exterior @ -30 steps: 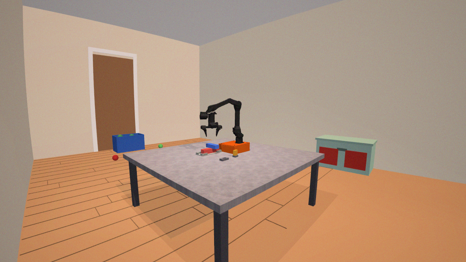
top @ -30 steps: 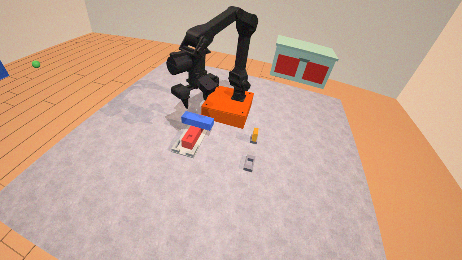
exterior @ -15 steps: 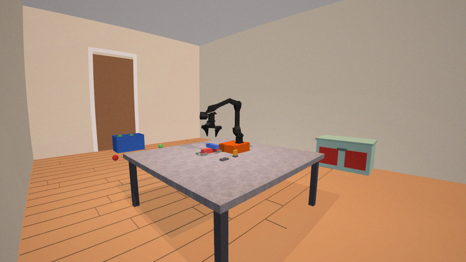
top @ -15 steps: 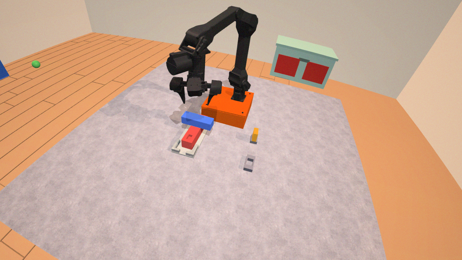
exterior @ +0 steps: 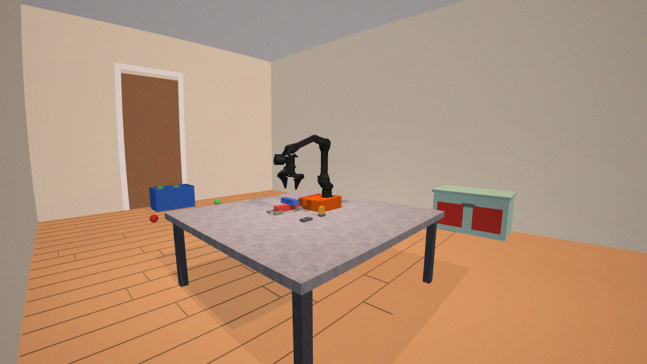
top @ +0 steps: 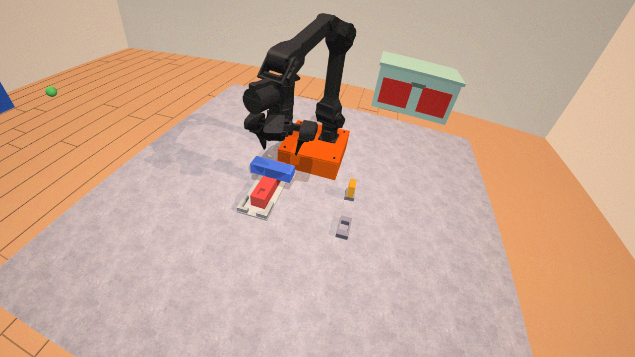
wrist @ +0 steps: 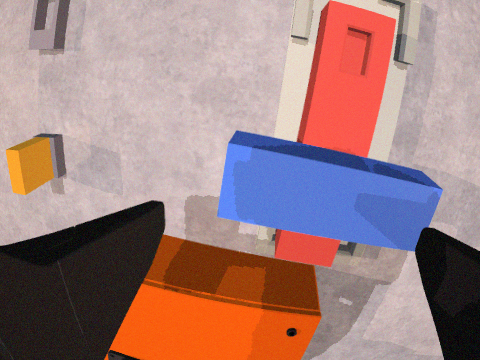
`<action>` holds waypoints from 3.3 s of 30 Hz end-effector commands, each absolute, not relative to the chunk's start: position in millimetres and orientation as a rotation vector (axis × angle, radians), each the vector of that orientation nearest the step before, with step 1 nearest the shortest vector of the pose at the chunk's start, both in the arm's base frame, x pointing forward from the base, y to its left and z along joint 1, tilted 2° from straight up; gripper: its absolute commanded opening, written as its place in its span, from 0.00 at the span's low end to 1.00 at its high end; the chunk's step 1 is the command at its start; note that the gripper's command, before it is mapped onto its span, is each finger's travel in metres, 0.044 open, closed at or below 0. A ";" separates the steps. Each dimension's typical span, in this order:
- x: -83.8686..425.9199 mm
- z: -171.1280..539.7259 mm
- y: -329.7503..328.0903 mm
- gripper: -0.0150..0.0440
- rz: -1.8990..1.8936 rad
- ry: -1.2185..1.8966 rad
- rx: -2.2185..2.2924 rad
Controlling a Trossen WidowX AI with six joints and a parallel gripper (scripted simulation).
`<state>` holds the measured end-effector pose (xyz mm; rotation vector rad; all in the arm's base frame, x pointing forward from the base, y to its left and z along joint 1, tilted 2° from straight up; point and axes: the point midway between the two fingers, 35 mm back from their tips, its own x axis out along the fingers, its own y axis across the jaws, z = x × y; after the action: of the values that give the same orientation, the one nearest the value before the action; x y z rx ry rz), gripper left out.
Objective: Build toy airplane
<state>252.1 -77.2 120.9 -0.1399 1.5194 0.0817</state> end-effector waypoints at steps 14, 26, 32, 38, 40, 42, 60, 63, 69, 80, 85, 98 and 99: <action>204.4 109.1 118.0 1.00 0.099 1.528 -0.137; 188.0 59.5 139.3 1.00 0.099 1.528 -0.137; 187.6 49.1 138.4 1.00 0.099 1.528 -0.137; 188.1 35.3 138.1 1.00 0.099 1.528 -0.137; 188.3 34.2 138.1 1.00 0.099 1.528 -0.137; 188.6 31.3 138.2 1.00 0.099 1.528 -0.137; 190.4 1.8 138.0 1.00 0.099 1.528 -0.137; 190.4 -3.0 137.8 1.00 0.099 1.528 -0.137; 190.0 -12.7 137.0 1.00 0.098 1.528 -0.137; 189.8 -16.6 136.6 0.69 0.098 1.528 -0.137; 189.8 -16.6 136.6 0.47 0.098 1.528 -0.137; 189.9 -14.6 137.0 0.25 0.098 1.529 -0.137; 190.0 -13.1 137.2 0.25 0.097 1.529 -0.137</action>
<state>189.7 136.9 -15.7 -0.1337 1.5297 0.0972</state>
